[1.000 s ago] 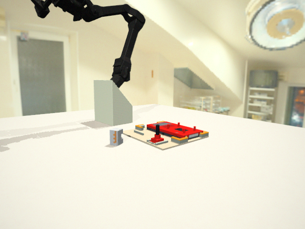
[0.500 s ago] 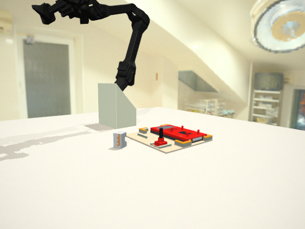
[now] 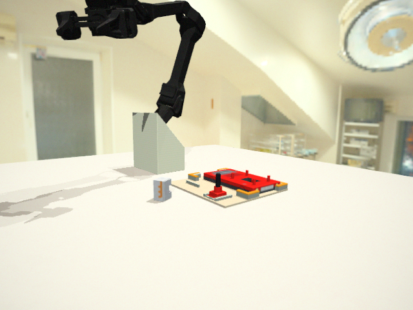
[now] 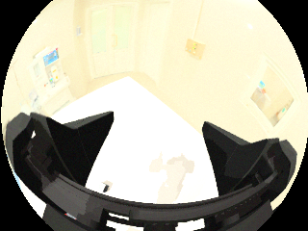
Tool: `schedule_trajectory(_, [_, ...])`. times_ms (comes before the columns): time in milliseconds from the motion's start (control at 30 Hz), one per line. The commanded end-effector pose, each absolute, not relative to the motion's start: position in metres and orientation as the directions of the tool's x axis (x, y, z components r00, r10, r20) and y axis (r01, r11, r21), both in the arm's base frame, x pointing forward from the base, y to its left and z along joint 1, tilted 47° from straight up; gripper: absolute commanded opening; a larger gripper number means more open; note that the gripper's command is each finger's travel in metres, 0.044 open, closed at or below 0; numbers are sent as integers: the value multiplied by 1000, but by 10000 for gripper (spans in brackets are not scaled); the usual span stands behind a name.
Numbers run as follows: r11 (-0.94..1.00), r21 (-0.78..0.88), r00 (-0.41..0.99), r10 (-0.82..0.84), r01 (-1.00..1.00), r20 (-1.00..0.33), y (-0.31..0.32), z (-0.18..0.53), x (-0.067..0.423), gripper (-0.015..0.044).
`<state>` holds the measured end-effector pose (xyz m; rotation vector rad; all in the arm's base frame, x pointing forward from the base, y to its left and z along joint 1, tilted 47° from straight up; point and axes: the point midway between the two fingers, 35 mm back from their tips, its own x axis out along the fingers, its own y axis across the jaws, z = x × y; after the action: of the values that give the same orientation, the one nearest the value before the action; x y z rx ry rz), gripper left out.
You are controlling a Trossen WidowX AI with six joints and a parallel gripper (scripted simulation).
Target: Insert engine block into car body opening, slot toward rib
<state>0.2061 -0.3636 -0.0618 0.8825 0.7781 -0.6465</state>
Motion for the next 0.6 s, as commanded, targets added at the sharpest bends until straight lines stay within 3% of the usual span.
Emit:
schedule_trajectory(0, [562, 418, 555, -90, 714, -827, -345, -73, 220, 440])
schedule_trajectory(567, [831, 443, 437, 280, 336, -855, -253, -104, 271, 440])
